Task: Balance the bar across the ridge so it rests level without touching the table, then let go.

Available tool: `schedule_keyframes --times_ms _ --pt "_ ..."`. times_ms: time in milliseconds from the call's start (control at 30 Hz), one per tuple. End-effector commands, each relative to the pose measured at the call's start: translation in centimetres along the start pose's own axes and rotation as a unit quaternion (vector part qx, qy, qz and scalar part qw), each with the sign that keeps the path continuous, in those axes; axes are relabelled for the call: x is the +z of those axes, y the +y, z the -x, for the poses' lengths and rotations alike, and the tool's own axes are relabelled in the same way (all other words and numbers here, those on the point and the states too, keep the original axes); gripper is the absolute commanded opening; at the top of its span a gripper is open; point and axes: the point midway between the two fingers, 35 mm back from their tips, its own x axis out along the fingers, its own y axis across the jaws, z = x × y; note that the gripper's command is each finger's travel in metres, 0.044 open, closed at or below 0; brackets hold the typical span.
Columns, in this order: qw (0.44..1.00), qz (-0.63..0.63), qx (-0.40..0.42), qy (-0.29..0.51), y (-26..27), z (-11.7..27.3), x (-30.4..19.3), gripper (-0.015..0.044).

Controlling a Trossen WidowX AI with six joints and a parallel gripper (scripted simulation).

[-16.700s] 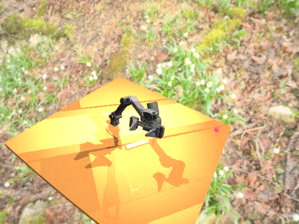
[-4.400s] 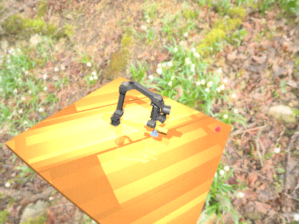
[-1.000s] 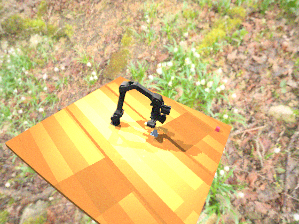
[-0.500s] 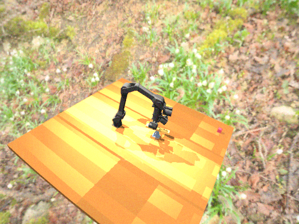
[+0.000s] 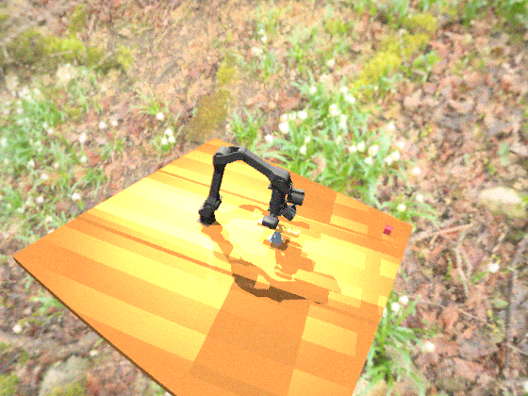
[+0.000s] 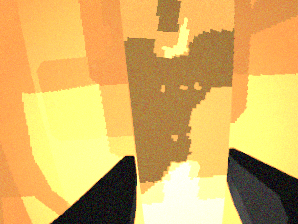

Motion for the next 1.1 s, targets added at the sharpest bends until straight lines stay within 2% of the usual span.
schedule_keyframes --times_ms 0,233,567,700,967,1067 --pt "1.0 0.0 0.0 0.0 0.0 0.0 0.0 0.0185" --pt "1.0 0.0 0.0 0.0 0.0 0.0 0.0 0.0185" --pt "1.0 0.0 0.0 0.0 0.0 0.0 0.0 0.044" --pt "1.0 0.0 0.0 0.0 0.0 0.7 0.1 0.044" --pt "1.0 0.0 0.001 -0.004 0.0 9.3 0.1 0.044" --pt "1.0 0.0 0.001 -0.004 0.0 10.0 0.0 0.044"
